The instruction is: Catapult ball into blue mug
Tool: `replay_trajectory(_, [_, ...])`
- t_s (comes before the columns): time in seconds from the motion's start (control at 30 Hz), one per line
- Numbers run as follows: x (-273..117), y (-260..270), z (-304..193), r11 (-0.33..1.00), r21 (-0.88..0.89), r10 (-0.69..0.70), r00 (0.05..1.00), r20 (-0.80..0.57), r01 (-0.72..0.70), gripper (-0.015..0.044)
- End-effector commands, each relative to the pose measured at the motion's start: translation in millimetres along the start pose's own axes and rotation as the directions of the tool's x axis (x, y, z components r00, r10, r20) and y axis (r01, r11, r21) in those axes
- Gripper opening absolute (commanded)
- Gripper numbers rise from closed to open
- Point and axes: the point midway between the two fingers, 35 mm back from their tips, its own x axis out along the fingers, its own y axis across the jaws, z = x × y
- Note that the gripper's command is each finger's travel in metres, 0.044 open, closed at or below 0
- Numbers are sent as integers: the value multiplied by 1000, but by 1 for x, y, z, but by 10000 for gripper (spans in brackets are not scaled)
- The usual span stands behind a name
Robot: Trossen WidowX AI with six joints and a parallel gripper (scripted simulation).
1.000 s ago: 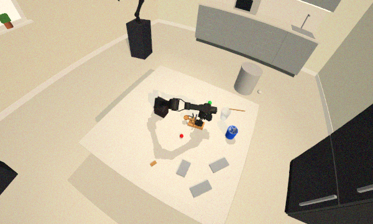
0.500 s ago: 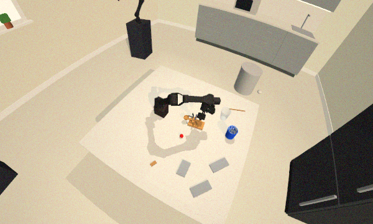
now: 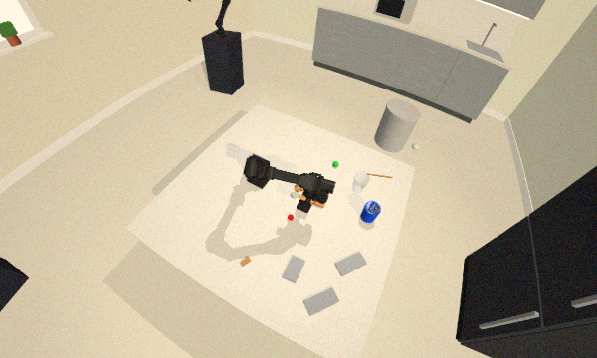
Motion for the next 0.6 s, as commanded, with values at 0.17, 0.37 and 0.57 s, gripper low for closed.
replay_trajectory(0.17, [40,-66,-69,998,52,-39,999,-6,39,300])
replay_trajectory(0.37, [41,-64,-64,998,52,-39,999,-6,39,300])
replay_trajectory(0.57, [55,-65,-64,998,52,-39,999,-6,39,300])
